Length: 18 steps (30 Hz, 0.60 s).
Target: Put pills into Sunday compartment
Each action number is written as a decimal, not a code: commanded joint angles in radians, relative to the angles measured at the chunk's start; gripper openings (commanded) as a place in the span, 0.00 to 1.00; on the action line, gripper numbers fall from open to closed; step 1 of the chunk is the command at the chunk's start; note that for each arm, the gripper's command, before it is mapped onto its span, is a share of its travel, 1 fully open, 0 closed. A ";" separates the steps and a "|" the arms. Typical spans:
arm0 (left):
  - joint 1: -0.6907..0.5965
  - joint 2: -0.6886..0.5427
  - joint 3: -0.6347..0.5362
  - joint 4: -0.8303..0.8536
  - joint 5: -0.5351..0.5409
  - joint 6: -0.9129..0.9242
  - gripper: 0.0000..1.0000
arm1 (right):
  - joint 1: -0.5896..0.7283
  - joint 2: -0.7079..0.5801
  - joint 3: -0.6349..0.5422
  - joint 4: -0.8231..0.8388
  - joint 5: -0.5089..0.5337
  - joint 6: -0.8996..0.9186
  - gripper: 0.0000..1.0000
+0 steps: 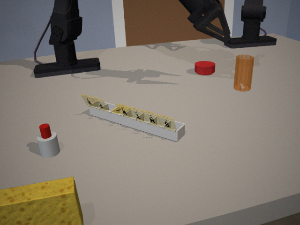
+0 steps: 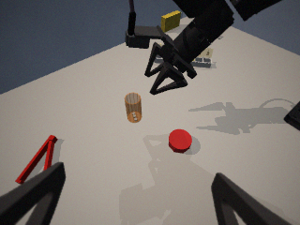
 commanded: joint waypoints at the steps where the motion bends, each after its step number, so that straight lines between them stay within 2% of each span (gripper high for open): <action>1: -0.004 -0.017 -0.006 -0.009 0.006 0.007 1.00 | -0.050 -0.042 -0.092 0.219 -0.153 -0.096 0.65; 4: -0.004 -0.017 -0.006 -0.009 0.006 0.007 1.00 | -0.064 -0.033 -0.117 0.255 -0.182 -0.108 0.65; 10: -0.004 -0.017 -0.006 -0.009 0.006 0.007 1.00 | -0.143 0.005 -0.241 0.488 -0.372 -0.182 0.65; 18: -0.004 -0.017 -0.006 -0.009 0.006 0.007 1.00 | -0.244 0.121 -0.328 0.777 -0.630 -0.249 0.65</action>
